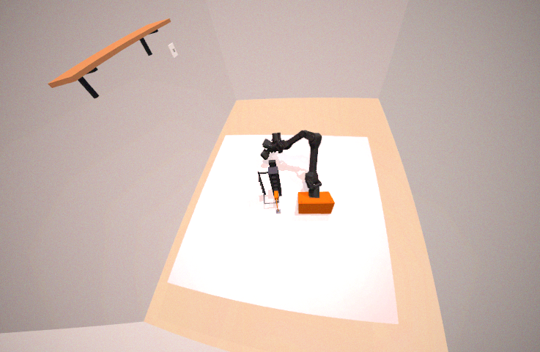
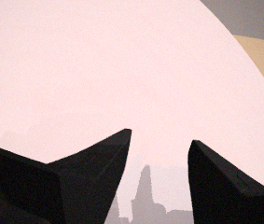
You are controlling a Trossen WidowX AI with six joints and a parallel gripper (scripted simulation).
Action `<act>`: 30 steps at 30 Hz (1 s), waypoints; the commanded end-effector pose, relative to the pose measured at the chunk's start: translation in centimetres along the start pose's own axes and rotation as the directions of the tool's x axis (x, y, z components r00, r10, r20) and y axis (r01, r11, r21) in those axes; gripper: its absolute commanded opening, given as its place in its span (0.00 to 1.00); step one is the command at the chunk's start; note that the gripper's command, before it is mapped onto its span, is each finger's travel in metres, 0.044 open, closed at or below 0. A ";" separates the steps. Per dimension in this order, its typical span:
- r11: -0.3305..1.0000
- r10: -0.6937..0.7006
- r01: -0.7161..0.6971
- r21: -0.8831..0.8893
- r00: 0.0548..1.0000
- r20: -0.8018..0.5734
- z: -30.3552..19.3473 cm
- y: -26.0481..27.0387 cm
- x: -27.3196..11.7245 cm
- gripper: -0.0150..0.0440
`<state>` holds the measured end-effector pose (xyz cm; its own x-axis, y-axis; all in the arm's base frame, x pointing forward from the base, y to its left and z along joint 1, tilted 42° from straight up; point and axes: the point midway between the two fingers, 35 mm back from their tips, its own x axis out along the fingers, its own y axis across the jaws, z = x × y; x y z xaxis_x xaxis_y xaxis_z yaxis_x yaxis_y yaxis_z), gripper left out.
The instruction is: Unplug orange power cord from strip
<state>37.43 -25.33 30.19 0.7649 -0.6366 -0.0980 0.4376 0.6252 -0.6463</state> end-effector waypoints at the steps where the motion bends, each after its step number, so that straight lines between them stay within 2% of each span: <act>1: 0.996 0.089 -0.089 0.005 0.996 0.006 1.6 3.7 0.0 0.53; 15: 0.911 0.412 -0.411 -0.020 0.911 0.032 7.6 17.1 -3.9 0.53; 30: 0.722 0.690 -0.691 -0.036 0.723 -0.026 10.7 30.2 -12.6 0.53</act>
<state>46.26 3.72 21.33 0.8663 -0.0783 -0.4934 -0.1793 0.8732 -0.4533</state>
